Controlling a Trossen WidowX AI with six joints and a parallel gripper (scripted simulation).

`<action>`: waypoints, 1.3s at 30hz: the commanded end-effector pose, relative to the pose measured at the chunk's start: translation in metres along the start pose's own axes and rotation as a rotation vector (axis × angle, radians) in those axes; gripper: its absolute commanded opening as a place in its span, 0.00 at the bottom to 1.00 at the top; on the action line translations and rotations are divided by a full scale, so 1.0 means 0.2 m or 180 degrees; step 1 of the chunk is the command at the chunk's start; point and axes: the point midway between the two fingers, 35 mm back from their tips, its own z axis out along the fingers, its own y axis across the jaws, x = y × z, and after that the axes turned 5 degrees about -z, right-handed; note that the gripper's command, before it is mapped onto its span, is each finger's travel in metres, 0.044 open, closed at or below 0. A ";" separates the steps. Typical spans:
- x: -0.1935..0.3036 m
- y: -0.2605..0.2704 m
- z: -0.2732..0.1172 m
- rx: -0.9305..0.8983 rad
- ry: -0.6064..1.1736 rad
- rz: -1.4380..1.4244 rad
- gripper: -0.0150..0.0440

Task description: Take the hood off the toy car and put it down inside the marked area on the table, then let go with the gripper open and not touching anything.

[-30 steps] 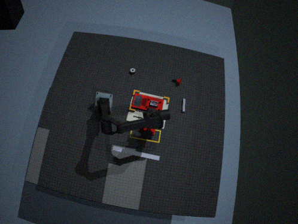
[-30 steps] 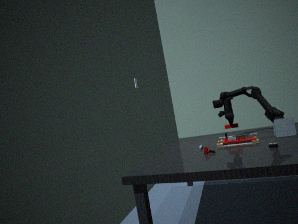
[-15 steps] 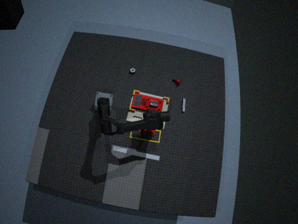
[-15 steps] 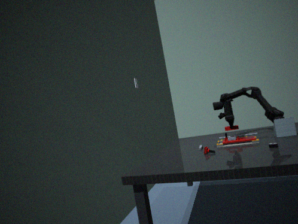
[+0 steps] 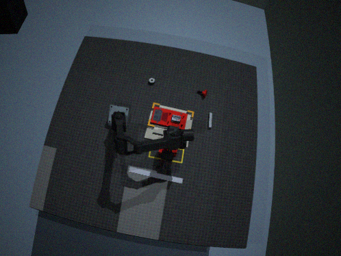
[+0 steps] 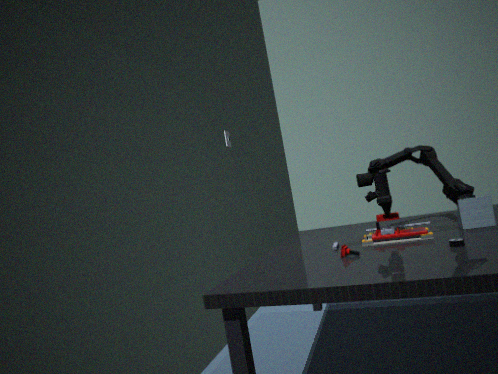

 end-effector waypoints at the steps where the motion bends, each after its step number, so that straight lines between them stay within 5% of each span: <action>1: 0.00 0.00 0.02 0.0011 -0.0009 -0.0022 0.25; 39: 0.01 -0.01 0.18 0.0029 -0.0008 -0.0019 0.25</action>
